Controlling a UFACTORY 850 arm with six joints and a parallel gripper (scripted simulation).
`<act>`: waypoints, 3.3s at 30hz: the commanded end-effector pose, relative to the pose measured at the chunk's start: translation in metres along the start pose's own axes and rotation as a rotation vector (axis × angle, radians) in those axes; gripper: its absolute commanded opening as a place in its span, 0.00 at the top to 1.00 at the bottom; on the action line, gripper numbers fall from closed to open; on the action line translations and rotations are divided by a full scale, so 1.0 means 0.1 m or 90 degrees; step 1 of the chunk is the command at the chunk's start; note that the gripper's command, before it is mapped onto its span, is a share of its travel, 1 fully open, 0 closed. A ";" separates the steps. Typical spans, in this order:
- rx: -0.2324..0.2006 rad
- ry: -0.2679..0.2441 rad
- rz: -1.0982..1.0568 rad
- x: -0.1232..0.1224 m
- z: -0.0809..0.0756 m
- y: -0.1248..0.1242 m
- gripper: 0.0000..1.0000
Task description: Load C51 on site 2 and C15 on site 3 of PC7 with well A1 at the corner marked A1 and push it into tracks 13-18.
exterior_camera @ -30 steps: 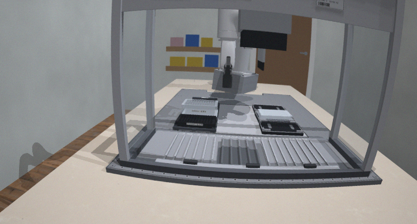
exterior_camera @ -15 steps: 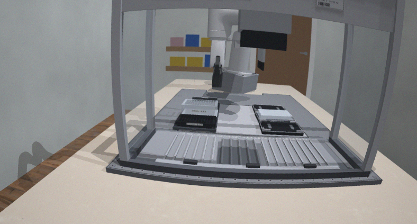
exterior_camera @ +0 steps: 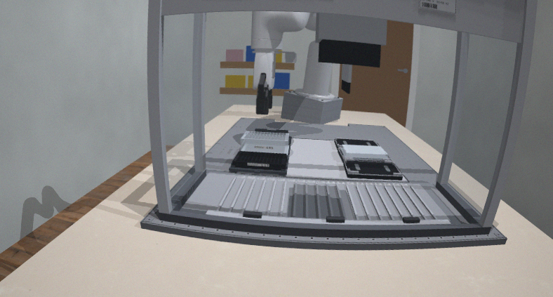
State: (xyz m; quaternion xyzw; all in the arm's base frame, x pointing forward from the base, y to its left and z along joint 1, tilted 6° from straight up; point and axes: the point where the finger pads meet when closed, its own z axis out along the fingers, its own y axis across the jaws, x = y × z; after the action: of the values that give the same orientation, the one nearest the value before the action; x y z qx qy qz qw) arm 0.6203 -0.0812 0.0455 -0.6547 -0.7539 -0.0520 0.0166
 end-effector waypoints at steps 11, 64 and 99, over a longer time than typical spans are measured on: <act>-0.001 0.000 0.000 -0.56 -0.01 0.01 0.00; -0.001 0.000 0.000 -0.97 0.44 0.01 0.00; -0.001 0.000 0.000 -0.97 0.94 0.01 0.00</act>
State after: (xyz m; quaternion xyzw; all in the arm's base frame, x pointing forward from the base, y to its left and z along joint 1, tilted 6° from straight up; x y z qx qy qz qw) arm 0.6384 -0.1669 -0.0561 -0.6546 -0.7540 -0.0523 0.0166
